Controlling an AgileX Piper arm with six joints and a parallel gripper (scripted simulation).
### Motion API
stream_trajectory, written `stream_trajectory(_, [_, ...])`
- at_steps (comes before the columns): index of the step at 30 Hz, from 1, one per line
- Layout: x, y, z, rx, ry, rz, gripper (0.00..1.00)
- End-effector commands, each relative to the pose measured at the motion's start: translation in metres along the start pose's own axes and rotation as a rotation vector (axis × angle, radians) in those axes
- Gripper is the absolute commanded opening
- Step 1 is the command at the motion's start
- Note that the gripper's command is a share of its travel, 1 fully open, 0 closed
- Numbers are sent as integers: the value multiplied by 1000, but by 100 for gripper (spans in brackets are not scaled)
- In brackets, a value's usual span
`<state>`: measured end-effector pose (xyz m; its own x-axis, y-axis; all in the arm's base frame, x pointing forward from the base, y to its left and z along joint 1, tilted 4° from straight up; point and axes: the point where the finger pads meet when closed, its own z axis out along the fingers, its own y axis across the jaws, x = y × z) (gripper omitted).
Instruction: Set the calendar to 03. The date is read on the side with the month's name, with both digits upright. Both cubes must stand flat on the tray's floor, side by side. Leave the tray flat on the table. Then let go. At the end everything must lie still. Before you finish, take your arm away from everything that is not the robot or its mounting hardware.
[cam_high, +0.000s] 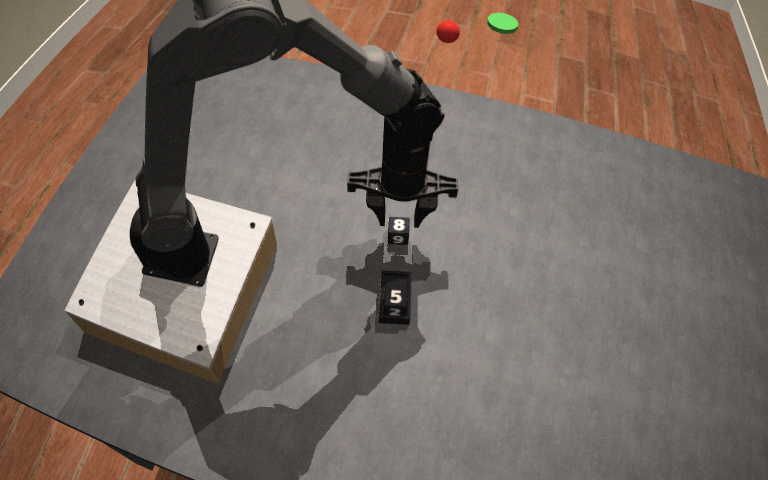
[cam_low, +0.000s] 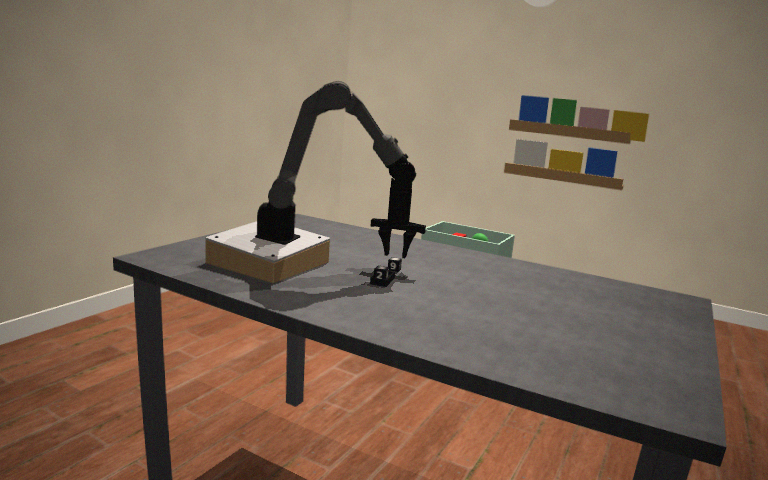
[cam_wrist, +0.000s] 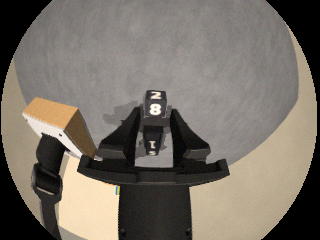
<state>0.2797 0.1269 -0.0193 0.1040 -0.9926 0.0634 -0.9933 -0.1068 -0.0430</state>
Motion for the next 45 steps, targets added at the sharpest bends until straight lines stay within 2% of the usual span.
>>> stream_trajectory(1, [1,0,1,-1,1,0,60])
stream_trajectory(17, [1,1,2,-2,2,0,60])
stream_trajectory(37, [1,1,27,-2,2,0,60])
stream_trajectory(45, [1,0,29,-1,1,0,60])
